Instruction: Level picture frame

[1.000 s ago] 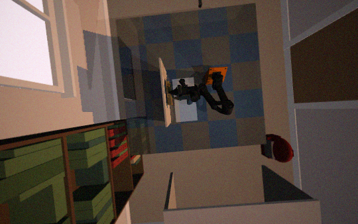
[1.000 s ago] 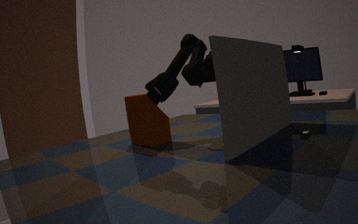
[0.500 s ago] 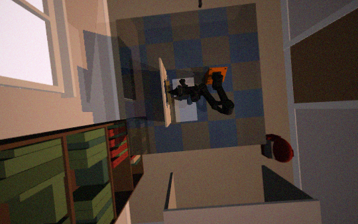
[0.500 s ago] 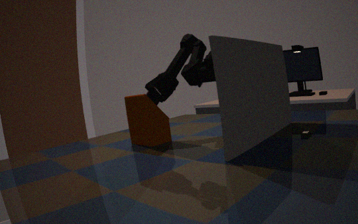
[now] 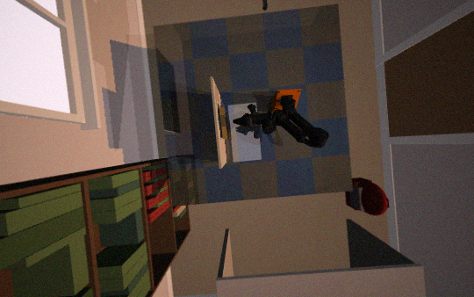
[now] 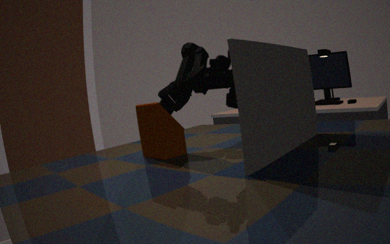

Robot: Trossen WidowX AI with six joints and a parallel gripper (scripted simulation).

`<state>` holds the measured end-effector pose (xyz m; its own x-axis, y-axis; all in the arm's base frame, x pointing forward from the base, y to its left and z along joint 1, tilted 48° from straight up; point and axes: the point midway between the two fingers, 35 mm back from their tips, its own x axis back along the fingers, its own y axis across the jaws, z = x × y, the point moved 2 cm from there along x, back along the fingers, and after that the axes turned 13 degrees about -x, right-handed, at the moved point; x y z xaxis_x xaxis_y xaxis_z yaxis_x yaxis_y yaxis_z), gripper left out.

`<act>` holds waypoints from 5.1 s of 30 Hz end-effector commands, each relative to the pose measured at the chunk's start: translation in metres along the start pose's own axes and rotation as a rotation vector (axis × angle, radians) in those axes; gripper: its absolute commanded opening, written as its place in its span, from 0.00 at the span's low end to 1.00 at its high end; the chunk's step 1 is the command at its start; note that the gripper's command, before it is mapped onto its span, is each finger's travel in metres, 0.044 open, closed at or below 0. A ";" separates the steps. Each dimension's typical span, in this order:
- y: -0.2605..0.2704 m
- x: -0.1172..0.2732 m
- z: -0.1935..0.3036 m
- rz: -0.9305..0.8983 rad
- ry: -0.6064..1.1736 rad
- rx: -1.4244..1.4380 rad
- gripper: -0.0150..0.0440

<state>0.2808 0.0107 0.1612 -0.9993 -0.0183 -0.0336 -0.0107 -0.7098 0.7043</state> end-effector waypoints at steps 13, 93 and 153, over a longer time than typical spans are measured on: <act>0.051 0.051 0.010 -0.011 0.007 0.029 0.69; 0.054 0.067 0.011 -0.010 0.005 0.036 0.69; 0.039 0.018 0.000 -0.013 0.010 -0.139 0.69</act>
<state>0.2482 -0.0226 0.1917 -0.9987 -0.0184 -0.0470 -0.0134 -0.8007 0.5990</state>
